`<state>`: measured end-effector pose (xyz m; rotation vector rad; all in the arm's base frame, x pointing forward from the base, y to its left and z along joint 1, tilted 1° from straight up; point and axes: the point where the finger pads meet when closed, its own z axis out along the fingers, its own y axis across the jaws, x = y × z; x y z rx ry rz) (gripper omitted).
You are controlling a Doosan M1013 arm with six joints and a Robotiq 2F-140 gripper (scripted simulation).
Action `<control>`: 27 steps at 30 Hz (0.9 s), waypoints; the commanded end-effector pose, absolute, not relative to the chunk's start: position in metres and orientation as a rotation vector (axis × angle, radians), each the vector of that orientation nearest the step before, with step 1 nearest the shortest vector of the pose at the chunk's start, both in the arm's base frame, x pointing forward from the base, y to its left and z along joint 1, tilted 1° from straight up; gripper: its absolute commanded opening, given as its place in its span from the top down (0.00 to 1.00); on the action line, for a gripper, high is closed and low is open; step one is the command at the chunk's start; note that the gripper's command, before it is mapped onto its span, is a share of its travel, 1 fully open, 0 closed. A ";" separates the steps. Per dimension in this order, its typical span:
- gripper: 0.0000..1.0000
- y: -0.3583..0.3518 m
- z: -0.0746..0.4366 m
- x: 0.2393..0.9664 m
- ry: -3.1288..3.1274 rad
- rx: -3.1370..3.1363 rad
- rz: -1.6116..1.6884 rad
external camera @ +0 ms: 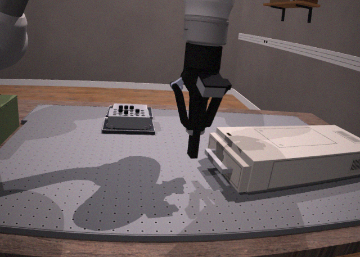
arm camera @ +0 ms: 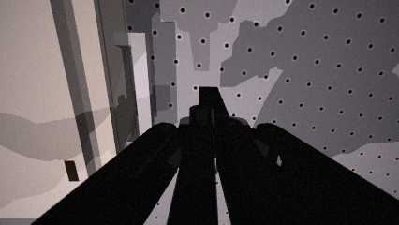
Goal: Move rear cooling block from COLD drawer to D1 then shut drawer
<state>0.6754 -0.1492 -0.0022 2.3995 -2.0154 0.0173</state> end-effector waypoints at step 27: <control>0.90 -0.149 0.032 0.676 -2.016 2.400 0.019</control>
